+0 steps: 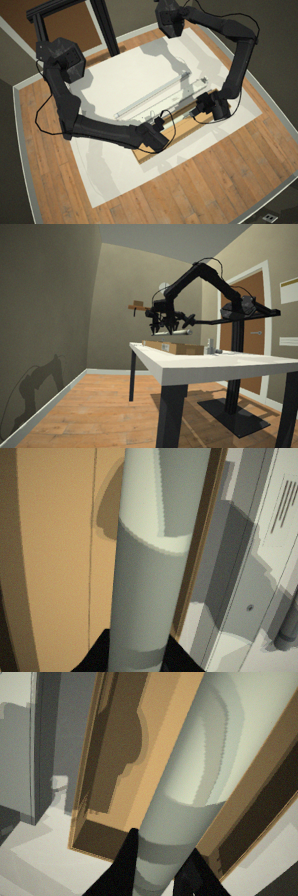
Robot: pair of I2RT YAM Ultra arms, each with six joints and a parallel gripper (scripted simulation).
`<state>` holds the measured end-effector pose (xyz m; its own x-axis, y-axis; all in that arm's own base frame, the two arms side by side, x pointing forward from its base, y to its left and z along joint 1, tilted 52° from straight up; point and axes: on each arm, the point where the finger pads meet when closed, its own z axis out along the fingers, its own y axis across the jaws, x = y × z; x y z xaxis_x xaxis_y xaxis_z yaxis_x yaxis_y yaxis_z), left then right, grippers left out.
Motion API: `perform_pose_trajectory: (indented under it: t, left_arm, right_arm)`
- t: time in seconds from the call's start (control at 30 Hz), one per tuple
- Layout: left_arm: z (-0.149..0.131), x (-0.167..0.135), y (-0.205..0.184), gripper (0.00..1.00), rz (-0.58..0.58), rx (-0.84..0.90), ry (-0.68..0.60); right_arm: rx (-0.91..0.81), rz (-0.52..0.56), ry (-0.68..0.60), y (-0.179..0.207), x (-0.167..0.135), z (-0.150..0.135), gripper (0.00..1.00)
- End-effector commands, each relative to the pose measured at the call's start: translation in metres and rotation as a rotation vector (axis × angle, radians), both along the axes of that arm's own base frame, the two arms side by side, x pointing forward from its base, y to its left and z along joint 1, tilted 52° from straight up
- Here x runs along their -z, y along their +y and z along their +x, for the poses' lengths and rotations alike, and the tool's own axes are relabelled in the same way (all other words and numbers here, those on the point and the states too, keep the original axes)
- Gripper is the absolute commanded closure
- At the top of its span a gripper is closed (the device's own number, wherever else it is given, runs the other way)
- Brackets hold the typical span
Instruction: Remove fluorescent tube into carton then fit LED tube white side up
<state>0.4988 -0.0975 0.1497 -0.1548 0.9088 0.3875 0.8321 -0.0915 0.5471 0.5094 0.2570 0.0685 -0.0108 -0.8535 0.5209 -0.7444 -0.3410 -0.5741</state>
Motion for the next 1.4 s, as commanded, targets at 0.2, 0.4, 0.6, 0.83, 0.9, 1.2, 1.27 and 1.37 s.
perform_pose_trajectory:
  t: [0.2, 0.4, 0.6, 0.83, 0.9, 1.2, 1.27, 1.37]
  left_arm:
    - [0.001, -0.006, -0.022, 0.89, -0.026, 0.051, 0.013]
    - [0.002, -0.026, -0.021, 0.89, -0.044, 0.050, -0.027]
    - [0.004, -0.016, -0.022, 0.89, -0.036, 0.048, -0.009]
    - [0.007, -0.016, -0.023, 0.89, -0.029, 0.052, 0.006]
    - [0.006, -0.029, -0.022, 0.89, -0.041, 0.052, -0.022]
    - [0.009, -0.027, -0.023, 0.89, -0.040, 0.049, -0.018]
    - [0.009, -0.030, -0.024, 0.89, -0.046, 0.047, -0.029]
    - [0.014, -0.027, -0.026, 0.89, -0.050, 0.050, -0.039]
  right_arm:
    - [-0.030, 0.007, 0.038, 0.015, 0.006, -0.003, 0.89]
    - [-0.034, 0.018, 0.028, 0.022, 0.005, -0.002, 0.89]
    - [-0.032, 0.018, 0.028, 0.021, 0.005, -0.001, 0.89]
    - [-0.037, 0.010, 0.036, 0.023, 0.002, 0.001, 0.89]
    - [-0.035, 0.017, 0.029, 0.024, 0.001, 0.002, 0.89]
    - [-0.026, 0.018, 0.028, 0.021, 0.000, 0.006, 0.89]
    - [-0.030, 0.023, 0.021, 0.023, 0.003, 0.008, 0.89]
    - [-0.038, 0.013, 0.032, 0.024, 0.003, 0.005, 0.89]
